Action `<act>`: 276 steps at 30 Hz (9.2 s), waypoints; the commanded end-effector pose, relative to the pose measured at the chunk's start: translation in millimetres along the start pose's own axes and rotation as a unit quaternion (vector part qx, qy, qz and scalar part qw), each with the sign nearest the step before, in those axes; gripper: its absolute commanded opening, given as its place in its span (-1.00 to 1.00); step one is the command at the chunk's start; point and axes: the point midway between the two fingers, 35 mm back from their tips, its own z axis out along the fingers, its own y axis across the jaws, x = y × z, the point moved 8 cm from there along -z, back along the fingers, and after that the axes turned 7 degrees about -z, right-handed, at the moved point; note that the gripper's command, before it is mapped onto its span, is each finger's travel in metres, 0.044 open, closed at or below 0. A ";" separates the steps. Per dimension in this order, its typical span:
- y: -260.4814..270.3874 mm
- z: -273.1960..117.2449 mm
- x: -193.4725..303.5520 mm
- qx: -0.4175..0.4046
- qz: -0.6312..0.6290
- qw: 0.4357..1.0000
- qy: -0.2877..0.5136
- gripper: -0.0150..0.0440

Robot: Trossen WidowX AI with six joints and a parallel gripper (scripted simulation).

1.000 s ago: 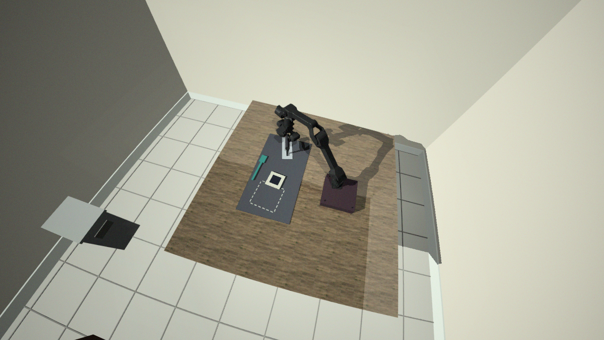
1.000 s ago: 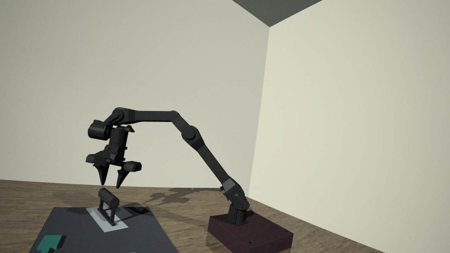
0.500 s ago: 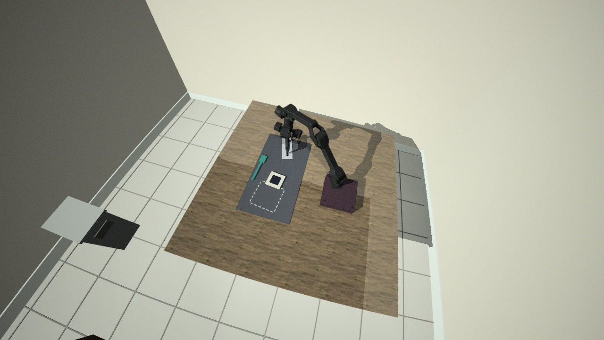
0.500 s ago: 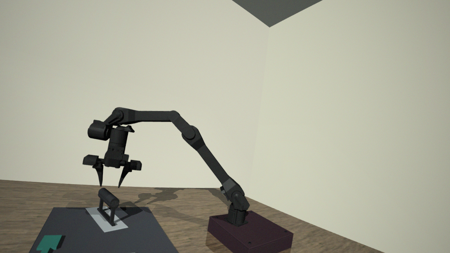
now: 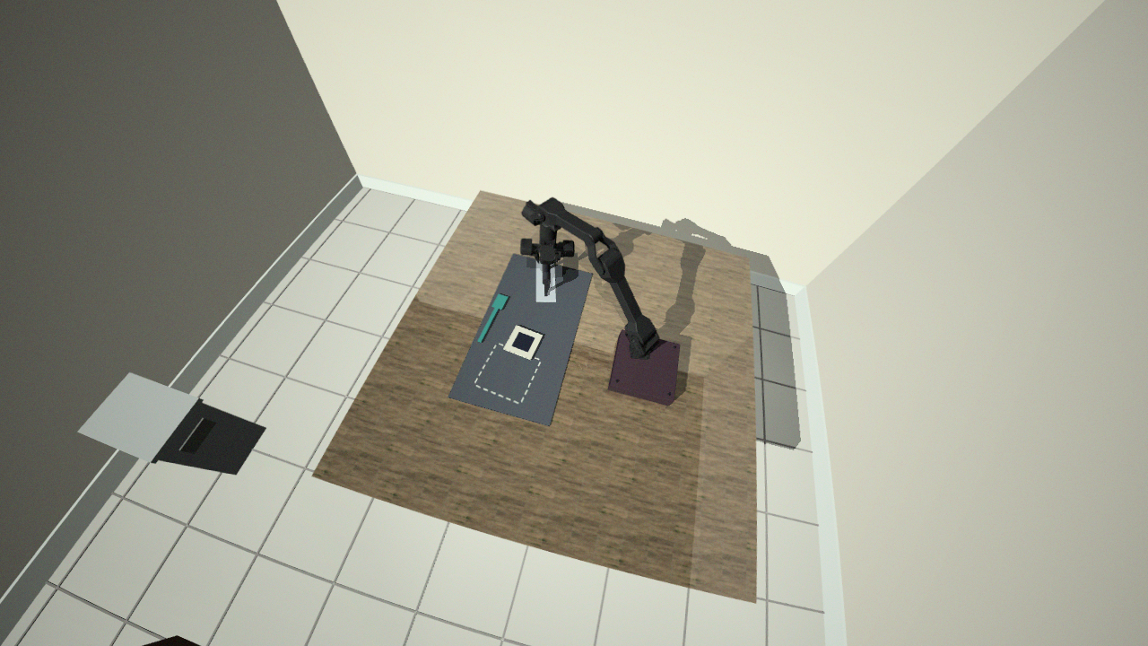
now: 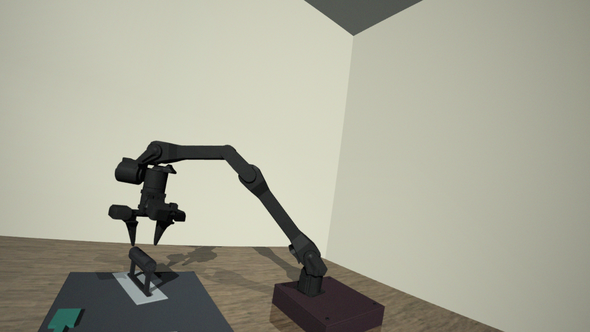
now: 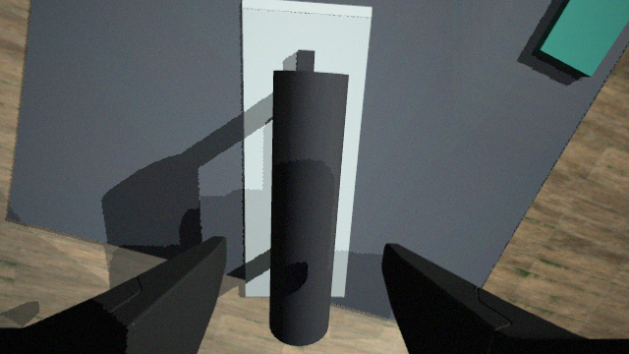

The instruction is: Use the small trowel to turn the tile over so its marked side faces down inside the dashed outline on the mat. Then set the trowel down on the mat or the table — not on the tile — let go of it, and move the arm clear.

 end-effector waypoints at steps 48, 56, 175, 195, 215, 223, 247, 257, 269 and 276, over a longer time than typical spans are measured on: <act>-0.5 45.6 0.2 0.000 -0.012 1.000 -0.002 -0.05; -0.5 45.6 0.2 0.000 -0.012 1.000 -0.002 -0.05; 23.7 17.3 -5.3 0.199 0.784 0.580 -0.094 0.53; 50.4 31.6 -17.5 0.232 0.903 0.299 -0.204 0.53; 72.9 53.1 -44.7 0.183 0.924 0.002 -0.335 0.53; 82.1 61.4 -59.0 0.143 0.905 -0.113 -0.383 0.53; 72.8 75.8 -57.9 0.123 0.893 -0.161 -0.401 0.53; 61.9 85.6 -52.4 0.122 0.894 -0.161 -0.400 0.53; 48.9 98.4 -46.6 0.122 0.894 -0.160 -0.400 0.53; 44.1 103.4 -44.7 0.121 0.894 -0.160 -0.400 0.44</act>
